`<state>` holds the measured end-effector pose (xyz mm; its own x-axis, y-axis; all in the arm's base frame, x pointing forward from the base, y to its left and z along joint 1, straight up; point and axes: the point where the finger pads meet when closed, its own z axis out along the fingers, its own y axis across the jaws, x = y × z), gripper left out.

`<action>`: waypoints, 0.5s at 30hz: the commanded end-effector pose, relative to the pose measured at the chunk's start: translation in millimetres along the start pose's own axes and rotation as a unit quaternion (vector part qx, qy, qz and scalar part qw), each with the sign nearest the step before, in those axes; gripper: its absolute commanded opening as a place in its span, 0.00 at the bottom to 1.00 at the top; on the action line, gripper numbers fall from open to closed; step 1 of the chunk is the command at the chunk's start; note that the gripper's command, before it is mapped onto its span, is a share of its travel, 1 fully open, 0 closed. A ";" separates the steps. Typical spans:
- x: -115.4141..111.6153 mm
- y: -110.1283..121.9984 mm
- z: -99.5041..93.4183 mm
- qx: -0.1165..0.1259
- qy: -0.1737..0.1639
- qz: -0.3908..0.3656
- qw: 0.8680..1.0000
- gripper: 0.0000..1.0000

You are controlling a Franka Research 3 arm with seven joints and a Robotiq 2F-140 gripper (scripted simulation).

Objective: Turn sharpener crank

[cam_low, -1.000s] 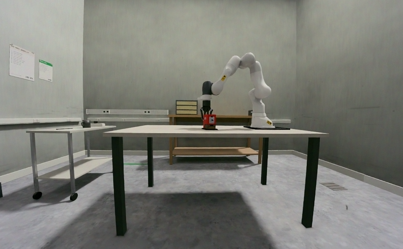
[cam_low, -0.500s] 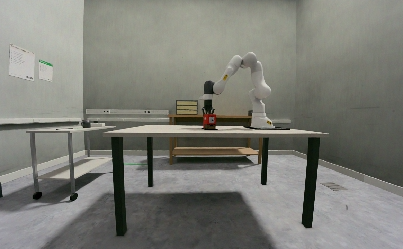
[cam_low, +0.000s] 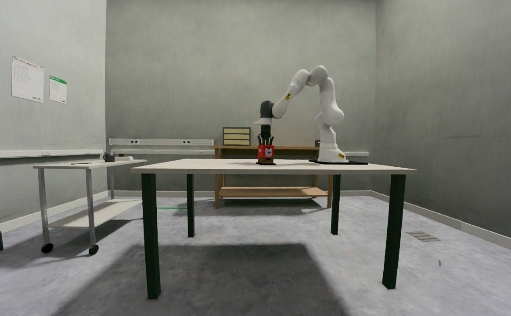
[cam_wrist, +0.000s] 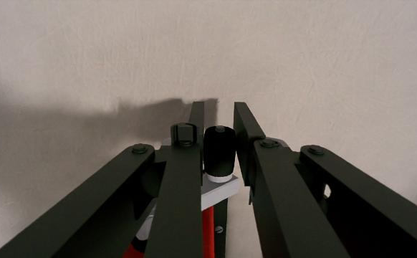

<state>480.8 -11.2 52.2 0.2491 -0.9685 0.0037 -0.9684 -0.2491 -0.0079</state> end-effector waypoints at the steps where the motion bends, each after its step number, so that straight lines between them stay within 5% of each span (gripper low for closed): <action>1: -0.3 3.3 -3.5 -0.003 0.000 0.001 1.000 0.10; 15: -0.3 9.8 -20.8 -0.003 0.000 0.001 1.000 0.10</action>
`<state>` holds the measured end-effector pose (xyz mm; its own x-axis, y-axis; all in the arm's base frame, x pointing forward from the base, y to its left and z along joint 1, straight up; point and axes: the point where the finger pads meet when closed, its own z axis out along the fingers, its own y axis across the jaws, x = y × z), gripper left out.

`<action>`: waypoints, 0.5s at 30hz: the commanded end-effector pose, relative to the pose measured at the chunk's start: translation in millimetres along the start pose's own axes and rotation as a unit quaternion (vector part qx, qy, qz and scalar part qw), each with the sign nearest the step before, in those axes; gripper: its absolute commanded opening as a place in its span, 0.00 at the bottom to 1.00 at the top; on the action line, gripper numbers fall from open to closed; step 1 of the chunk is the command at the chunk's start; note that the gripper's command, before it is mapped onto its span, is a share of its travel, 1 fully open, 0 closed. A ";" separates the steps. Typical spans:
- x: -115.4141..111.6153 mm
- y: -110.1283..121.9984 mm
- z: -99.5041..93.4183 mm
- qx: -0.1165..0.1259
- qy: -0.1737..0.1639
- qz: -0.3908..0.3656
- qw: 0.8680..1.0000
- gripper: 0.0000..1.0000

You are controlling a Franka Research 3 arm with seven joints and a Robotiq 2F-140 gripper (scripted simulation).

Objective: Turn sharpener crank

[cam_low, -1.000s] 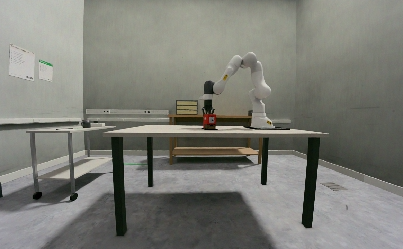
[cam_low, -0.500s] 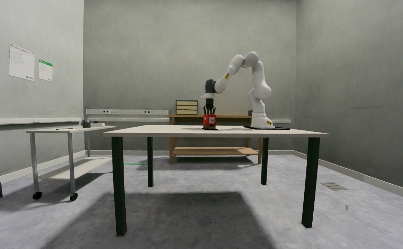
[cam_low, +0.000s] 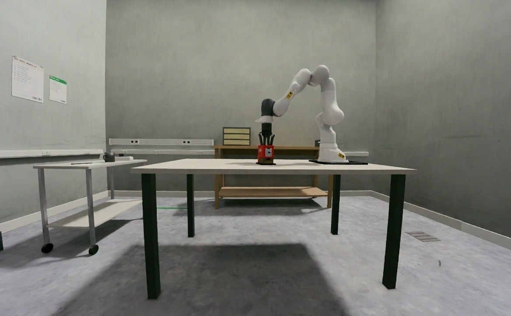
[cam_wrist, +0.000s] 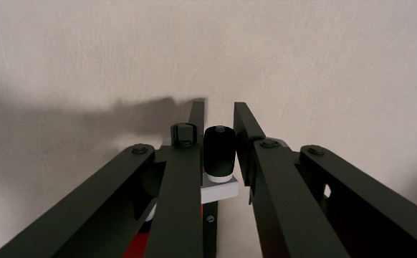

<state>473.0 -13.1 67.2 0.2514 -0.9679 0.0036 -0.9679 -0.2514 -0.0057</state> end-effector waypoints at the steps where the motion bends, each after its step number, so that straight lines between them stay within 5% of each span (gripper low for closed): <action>1: -0.2 2.1 -7.1 -0.002 0.000 0.003 1.000 0.10; 15: -0.2 2.3 -21.9 -0.002 0.000 0.003 1.000 0.10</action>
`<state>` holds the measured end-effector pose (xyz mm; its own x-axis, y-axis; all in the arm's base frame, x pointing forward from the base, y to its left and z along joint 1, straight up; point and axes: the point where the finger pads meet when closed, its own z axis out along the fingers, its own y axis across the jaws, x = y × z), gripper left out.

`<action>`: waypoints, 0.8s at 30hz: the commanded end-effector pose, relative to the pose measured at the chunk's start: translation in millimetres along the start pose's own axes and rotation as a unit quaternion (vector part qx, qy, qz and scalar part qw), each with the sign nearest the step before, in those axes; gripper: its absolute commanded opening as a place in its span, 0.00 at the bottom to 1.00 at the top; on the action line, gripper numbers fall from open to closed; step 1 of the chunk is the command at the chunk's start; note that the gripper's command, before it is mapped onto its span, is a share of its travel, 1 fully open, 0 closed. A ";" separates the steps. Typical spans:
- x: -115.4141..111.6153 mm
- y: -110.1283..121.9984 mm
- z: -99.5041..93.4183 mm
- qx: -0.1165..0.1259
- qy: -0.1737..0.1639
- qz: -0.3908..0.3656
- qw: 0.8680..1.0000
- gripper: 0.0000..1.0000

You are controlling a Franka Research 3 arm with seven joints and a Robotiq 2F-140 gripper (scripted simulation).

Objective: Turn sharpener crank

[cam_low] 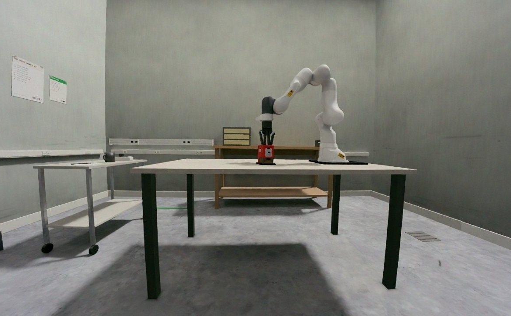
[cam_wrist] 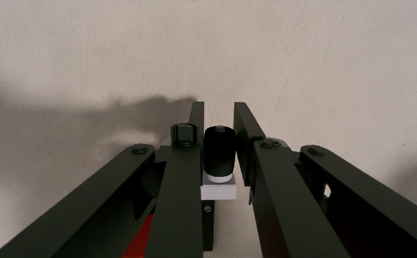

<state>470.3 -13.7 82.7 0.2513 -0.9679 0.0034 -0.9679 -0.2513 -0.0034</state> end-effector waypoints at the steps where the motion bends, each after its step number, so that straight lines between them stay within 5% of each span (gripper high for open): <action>1: -0.2 -0.5 -7.1 -0.001 0.000 0.003 1.000 0.10; 24: -0.2 -0.8 -9.3 -0.001 0.000 0.003 1.000 0.10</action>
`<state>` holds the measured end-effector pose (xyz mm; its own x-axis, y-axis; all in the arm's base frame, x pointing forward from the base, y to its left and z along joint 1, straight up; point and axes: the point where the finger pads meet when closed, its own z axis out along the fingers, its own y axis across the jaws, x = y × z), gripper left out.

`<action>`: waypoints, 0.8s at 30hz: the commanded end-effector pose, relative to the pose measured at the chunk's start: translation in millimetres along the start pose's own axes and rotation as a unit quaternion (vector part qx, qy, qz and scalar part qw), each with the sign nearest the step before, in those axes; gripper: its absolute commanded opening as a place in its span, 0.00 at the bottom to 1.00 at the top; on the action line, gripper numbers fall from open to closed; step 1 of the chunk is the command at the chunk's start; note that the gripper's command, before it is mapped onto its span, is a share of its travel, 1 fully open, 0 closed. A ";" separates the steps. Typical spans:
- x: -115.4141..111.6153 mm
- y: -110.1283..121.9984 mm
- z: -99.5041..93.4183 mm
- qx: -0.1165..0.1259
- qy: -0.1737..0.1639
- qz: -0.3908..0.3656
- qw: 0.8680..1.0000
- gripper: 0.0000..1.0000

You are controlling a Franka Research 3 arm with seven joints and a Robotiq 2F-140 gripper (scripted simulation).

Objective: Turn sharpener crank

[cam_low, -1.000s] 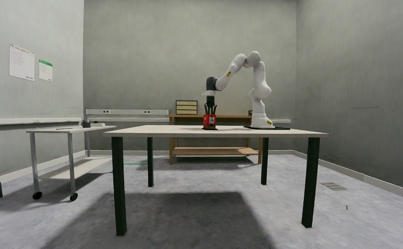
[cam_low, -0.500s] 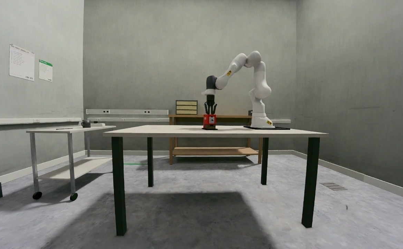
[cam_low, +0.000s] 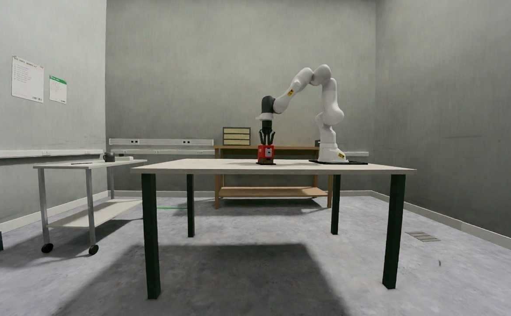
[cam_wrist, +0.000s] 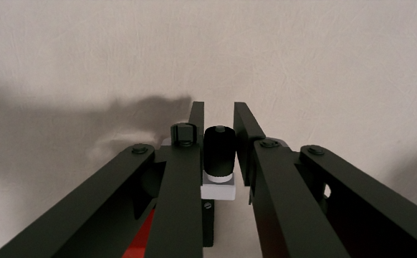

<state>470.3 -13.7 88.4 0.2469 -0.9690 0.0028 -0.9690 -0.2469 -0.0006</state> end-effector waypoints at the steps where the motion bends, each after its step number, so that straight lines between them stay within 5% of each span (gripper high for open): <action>1: -0.2 -0.8 -3.7 0.001 0.000 0.000 1.000 0.10; 19: -0.2 -2.1 -8.7 0.001 0.000 0.000 1.000 0.10; 20: -0.2 -2.1 -8.7 0.001 0.000 0.000 1.000 0.39; 24: -0.2 -2.1 -8.7 0.001 0.000 0.000 1.000 0.39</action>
<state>471.3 -13.4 94.8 0.2466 -0.9691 0.0021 -0.9691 -0.2466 -0.0007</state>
